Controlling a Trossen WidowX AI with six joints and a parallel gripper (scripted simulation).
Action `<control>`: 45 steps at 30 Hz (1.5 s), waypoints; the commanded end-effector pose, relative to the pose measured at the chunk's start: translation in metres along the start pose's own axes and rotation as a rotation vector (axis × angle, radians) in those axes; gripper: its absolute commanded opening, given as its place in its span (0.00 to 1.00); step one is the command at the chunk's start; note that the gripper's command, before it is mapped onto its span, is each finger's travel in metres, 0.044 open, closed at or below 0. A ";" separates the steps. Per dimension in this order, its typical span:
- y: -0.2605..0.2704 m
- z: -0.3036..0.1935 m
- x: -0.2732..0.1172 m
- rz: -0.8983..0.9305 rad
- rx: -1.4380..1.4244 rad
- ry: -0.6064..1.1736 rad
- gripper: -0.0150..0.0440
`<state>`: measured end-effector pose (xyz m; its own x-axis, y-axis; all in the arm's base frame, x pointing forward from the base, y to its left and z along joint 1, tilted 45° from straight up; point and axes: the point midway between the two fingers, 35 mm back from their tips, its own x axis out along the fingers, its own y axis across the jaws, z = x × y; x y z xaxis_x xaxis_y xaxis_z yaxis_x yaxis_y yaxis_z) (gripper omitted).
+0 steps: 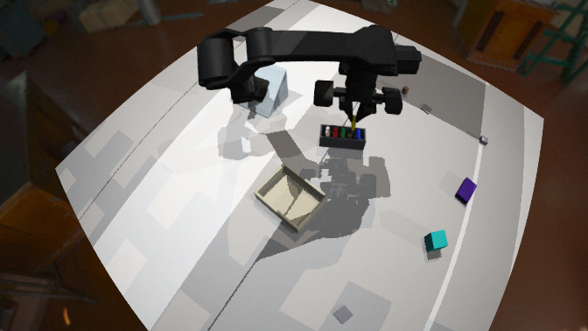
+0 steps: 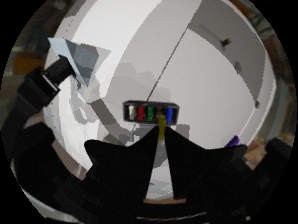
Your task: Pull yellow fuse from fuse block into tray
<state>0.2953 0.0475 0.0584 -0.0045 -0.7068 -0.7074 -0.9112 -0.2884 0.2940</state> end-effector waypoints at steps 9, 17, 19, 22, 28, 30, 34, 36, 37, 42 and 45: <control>0.019 -0.048 -0.005 -0.007 -0.004 -0.016 0.25; 0.048 -0.097 -0.005 -0.011 -0.005 -0.019 0.25; 0.057 -0.108 -0.005 -0.011 -0.005 -0.018 0.25; 0.071 -0.124 -0.005 -0.010 -0.004 -0.015 0.25; 0.103 -0.153 -0.004 -0.003 -0.003 -0.005 0.25; 0.114 -0.161 -0.004 0.000 -0.002 -0.001 0.25; 0.129 -0.171 -0.004 0.006 -0.001 0.005 0.25; 0.129 -0.171 -0.004 0.006 -0.001 0.005 0.25; 0.129 -0.171 -0.004 0.006 -0.001 0.005 0.25; 0.128 -0.171 0.001 0.005 -0.001 0.005 0.25; 0.128 -0.171 0.006 0.005 -0.001 0.005 0.25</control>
<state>0.2497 -0.1003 0.2034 -0.0096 -0.7086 -0.7056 -0.9101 -0.2861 0.2997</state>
